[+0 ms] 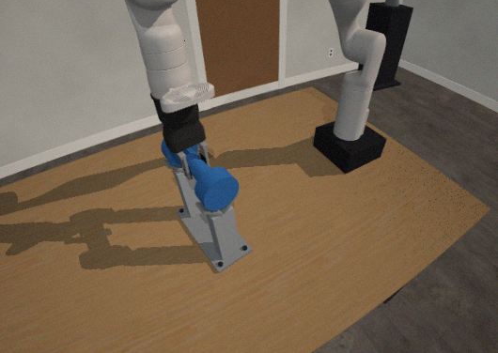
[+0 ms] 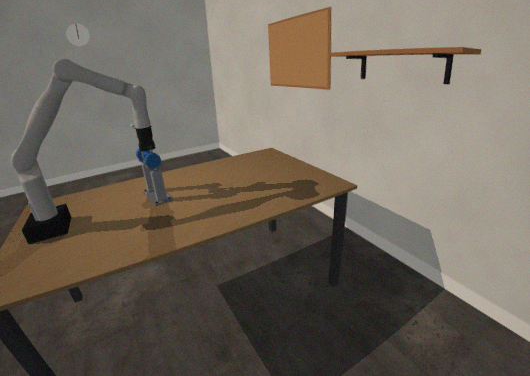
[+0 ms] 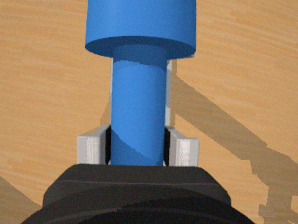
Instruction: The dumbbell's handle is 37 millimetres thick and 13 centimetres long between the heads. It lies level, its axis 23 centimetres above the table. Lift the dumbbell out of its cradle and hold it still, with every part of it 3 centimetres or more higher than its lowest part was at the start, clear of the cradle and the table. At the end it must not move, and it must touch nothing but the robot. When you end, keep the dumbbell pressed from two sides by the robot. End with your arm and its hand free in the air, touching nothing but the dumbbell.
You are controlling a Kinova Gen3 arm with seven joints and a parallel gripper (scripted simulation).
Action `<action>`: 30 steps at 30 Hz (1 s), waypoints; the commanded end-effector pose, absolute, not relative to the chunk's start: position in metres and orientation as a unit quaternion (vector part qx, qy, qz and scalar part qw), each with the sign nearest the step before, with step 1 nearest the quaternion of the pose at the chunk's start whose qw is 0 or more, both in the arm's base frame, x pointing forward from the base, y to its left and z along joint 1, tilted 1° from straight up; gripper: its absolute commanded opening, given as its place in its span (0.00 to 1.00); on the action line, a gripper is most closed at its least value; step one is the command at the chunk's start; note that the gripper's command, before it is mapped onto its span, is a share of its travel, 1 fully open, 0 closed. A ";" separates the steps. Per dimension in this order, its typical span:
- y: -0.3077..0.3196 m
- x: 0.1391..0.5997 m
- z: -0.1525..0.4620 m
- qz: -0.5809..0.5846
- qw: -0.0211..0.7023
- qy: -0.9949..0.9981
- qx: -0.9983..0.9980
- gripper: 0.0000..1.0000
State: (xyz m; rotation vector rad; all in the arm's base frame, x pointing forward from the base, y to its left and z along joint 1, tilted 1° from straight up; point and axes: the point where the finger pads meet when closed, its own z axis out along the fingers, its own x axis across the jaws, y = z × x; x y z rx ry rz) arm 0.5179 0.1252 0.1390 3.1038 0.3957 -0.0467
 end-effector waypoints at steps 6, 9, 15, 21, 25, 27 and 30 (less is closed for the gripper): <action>0.126 0.520 0.153 -0.011 0.005 0.127 0.992 0.00; 0.126 0.520 0.160 -0.011 0.005 0.127 0.992 0.00; 0.126 0.520 0.170 -0.011 0.005 0.127 0.992 0.00; 0.126 0.520 0.185 -0.011 0.005 0.127 0.992 0.00; 0.126 0.520 0.196 -0.011 0.005 0.127 0.992 0.00; 0.126 0.520 0.199 -0.011 0.005 0.127 0.992 0.00; 0.126 0.520 0.205 -0.011 0.005 0.127 0.992 0.00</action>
